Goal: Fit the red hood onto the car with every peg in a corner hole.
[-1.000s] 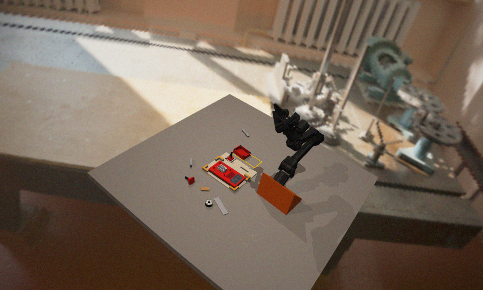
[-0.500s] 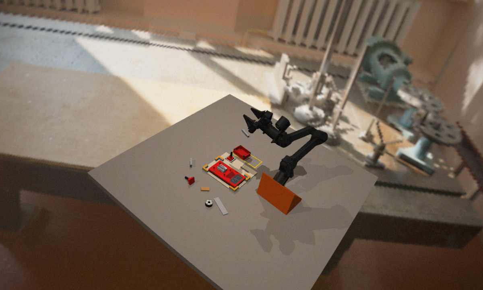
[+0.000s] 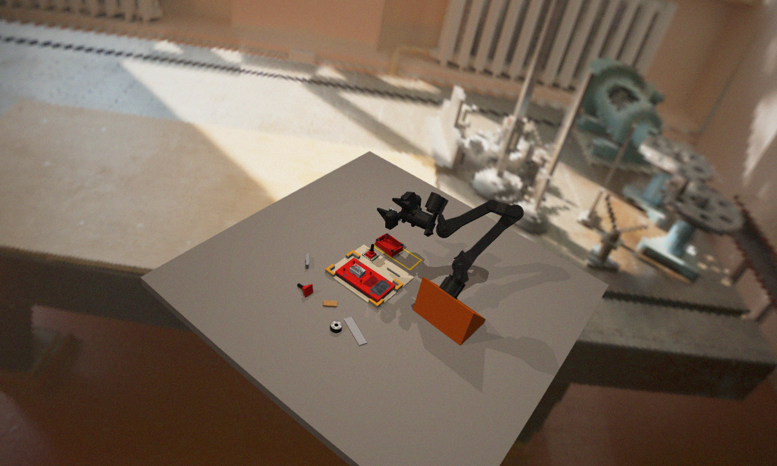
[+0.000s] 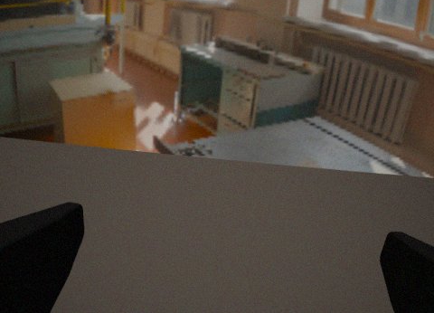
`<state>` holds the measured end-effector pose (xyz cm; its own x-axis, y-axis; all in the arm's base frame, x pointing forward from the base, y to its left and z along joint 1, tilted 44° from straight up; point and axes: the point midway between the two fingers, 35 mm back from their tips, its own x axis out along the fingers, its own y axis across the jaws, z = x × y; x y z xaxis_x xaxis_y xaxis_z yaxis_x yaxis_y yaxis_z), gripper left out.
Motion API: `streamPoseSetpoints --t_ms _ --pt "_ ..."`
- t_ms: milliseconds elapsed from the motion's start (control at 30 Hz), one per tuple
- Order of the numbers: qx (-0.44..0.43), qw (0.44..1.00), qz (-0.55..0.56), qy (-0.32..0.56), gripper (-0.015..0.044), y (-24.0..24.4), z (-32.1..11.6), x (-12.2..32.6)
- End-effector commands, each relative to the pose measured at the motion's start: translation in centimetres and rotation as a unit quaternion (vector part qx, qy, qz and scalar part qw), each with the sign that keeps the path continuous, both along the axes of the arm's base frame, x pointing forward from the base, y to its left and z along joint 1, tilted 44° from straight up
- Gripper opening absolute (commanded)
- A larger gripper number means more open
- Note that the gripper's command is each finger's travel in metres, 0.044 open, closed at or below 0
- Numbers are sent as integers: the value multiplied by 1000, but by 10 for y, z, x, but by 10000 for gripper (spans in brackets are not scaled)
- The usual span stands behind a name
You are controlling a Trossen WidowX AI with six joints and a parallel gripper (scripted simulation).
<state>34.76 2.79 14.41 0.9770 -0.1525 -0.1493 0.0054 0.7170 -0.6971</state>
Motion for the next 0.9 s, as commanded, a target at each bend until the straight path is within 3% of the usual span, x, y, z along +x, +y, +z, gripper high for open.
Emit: streamPoseSetpoints --t_ms 0,233,867 --pt "-2 997 -58 42 440 -48 -24 -4" --pt "5 983 -149 102 440 -120 -56 -23" --pt "5 983 -152 103 440 -128 -63 -23"
